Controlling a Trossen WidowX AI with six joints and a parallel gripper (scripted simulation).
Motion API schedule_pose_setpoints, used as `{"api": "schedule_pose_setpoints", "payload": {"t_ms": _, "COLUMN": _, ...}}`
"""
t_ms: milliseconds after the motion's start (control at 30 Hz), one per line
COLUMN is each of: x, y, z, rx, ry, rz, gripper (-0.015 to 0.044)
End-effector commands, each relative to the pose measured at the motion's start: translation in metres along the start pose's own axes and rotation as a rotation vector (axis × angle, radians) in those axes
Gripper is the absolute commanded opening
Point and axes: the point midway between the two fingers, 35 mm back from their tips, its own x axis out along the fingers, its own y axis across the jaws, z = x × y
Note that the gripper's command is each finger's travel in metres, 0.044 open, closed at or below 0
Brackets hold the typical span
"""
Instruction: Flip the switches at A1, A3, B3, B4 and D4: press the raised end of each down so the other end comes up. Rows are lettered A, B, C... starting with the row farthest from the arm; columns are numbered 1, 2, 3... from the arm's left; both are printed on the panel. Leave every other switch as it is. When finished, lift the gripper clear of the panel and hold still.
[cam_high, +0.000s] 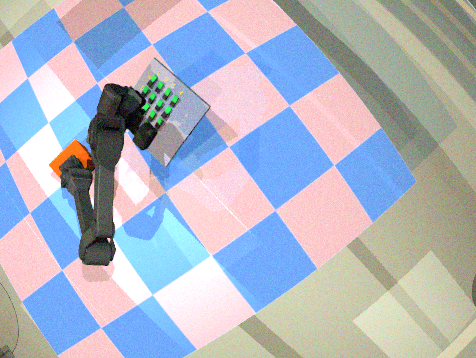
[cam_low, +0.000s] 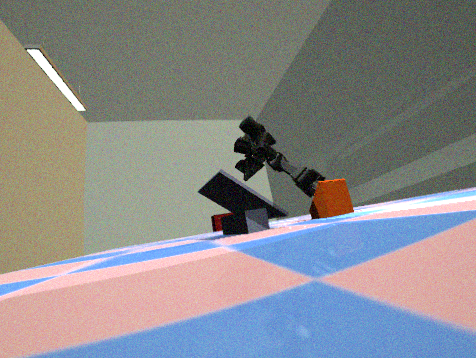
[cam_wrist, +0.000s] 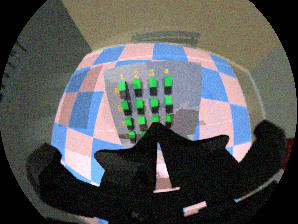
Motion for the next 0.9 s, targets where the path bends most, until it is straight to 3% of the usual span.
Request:
{"api": "schedule_pose_setpoints", "payload": {"t_ms": 0, "x": -0.007, "y": -0.005, "z": 0.001, "rx": 0.007, "ry": 0.000, "rz": -0.007, "gripper": 0.0000}}
{"api": "schedule_pose_setpoints", "payload": {"t_ms": 133, "x": -0.007, "y": -0.034, "z": 0.000, "rx": 0.006, "ry": 0.000, "rz": -0.008, "gripper": 0.0000}}
{"api": "schedule_pose_setpoints", "payload": {"t_ms": 267, "x": -0.006, "y": -0.034, "z": 0.001, "rx": 0.006, "ry": -0.001, "rz": -0.008, "gripper": 0.0000}}
{"api": "schedule_pose_setpoints", "payload": {"t_ms": 433, "x": 0.026, "y": -0.035, "z": 0.000, "rx": 0.007, "ry": -0.026, "rz": -0.009, "gripper": 0.0000}}
{"api": "schedule_pose_setpoints", "payload": {"t_ms": 867, "x": 0.037, "y": -0.035, "z": 0.000, "rx": 0.007, "ry": -0.028, "rz": -0.011, "gripper": 0.0000}}
